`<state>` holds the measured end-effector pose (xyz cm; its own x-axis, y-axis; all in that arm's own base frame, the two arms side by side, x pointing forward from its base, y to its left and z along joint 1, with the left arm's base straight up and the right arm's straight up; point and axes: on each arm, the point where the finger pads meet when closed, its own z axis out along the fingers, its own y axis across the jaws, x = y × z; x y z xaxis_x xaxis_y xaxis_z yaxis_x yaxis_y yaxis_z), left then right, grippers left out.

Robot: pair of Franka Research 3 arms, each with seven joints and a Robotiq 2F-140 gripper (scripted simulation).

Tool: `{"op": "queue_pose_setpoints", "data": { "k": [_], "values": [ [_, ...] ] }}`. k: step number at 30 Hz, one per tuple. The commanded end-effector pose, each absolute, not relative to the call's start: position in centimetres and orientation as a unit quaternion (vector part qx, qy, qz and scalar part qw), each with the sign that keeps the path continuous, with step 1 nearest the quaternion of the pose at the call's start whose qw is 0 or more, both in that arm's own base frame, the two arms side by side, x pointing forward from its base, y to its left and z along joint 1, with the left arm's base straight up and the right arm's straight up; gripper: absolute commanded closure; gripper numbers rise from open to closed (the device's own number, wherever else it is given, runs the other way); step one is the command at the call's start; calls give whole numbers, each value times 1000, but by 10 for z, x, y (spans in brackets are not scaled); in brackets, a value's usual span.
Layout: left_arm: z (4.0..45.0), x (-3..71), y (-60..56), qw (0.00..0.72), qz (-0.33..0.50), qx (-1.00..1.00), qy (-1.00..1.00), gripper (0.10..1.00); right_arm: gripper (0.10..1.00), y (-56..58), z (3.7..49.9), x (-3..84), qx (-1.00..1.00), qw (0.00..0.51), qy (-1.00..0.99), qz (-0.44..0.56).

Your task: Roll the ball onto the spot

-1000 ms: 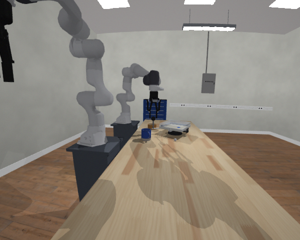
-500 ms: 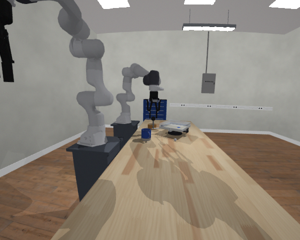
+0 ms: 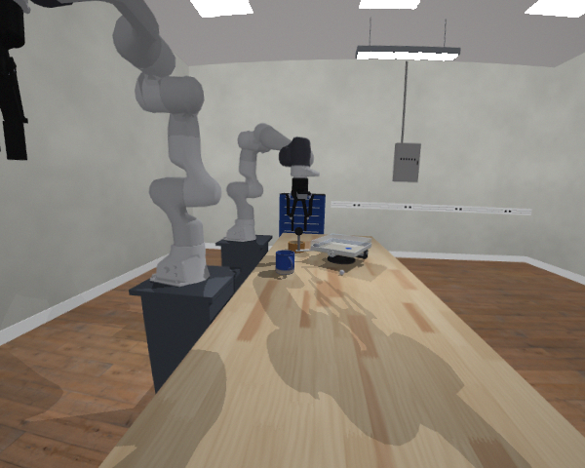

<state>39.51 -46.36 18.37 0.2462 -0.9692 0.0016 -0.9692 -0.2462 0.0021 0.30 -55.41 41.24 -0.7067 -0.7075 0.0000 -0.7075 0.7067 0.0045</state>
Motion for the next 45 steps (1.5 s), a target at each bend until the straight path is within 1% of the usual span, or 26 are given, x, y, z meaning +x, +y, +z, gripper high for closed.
{"op": "queue_pose_setpoints", "data": {
  "k": [1,15,45],
  "values": [
    [182,396,-463,0,0,791,-612,674,98,-554,413,3,385,0,-923,0],
    [176,396,-463,0,0,791,-612,674,98,-554,413,3,385,0,-923,0],
    [149,396,-463,0,0,791,-612,674,98,-554,413,3,385,0,-923,0]
  ]
}}
